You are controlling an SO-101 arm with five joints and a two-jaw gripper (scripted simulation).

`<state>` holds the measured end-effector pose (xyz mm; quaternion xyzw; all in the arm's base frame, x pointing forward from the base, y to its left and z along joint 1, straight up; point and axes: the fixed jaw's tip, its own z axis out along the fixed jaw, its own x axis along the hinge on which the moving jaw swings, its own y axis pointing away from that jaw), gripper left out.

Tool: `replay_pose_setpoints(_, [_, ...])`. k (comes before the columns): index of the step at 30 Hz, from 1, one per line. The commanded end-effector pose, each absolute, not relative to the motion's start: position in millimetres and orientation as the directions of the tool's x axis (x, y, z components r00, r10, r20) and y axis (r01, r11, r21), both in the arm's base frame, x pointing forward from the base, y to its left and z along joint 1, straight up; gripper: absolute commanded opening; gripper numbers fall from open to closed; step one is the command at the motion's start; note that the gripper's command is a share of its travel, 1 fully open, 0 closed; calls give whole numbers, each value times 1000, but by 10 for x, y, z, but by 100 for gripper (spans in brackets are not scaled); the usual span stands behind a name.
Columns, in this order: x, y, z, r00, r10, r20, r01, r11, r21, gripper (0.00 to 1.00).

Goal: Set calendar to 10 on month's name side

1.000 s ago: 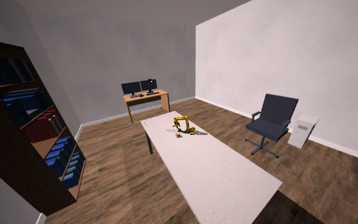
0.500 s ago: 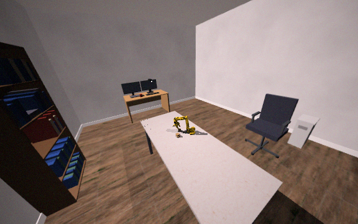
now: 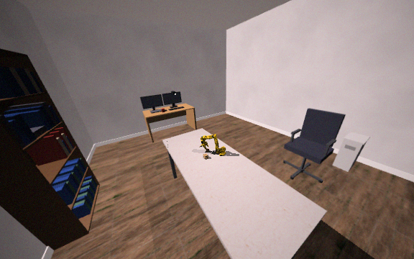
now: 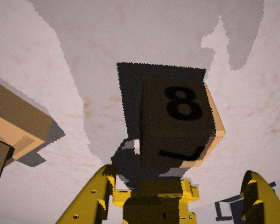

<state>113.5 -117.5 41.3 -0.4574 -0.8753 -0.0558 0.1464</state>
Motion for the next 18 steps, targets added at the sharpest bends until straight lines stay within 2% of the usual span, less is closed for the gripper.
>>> replay_pose_setpoints(1, [1195,-1223,448,-544,796,265,820,571,-33,35])
replay_pose_setpoints(18, [1198,-1226,270,-536,783,316,817,575,-39,35])
